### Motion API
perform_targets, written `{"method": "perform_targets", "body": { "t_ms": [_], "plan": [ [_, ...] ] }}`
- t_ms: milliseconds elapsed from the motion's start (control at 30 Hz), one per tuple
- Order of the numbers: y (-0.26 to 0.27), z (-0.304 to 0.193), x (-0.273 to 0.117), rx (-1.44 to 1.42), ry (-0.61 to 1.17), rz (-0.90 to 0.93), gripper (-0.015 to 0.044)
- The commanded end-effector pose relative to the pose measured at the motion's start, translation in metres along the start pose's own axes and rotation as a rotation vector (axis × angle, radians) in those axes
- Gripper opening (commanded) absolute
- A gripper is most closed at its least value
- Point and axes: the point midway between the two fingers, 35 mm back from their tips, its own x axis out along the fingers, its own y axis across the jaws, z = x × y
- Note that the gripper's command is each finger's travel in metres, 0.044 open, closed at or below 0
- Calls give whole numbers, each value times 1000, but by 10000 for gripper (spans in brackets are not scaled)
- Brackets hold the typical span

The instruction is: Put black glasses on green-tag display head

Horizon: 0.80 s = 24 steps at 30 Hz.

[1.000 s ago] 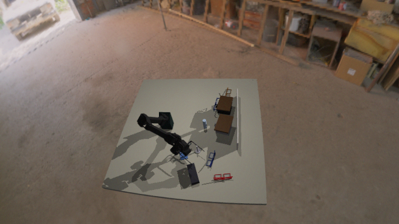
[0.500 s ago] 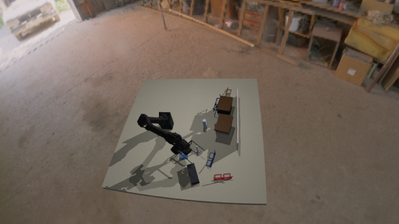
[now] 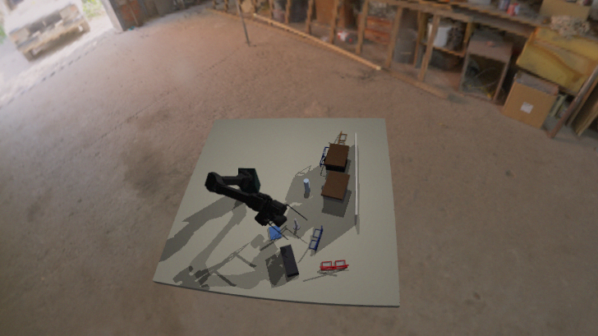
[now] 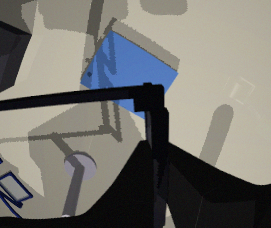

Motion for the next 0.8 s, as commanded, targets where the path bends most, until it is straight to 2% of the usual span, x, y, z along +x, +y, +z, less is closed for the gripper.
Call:
{"method": "perform_targets", "body": {
  "t_ms": [0, 767],
  "plan": [
    [0, -1, 0, -1, 1, 0, 9],
    [-18, -140, 2, -180, 69, -40, 0]
  ]
}}
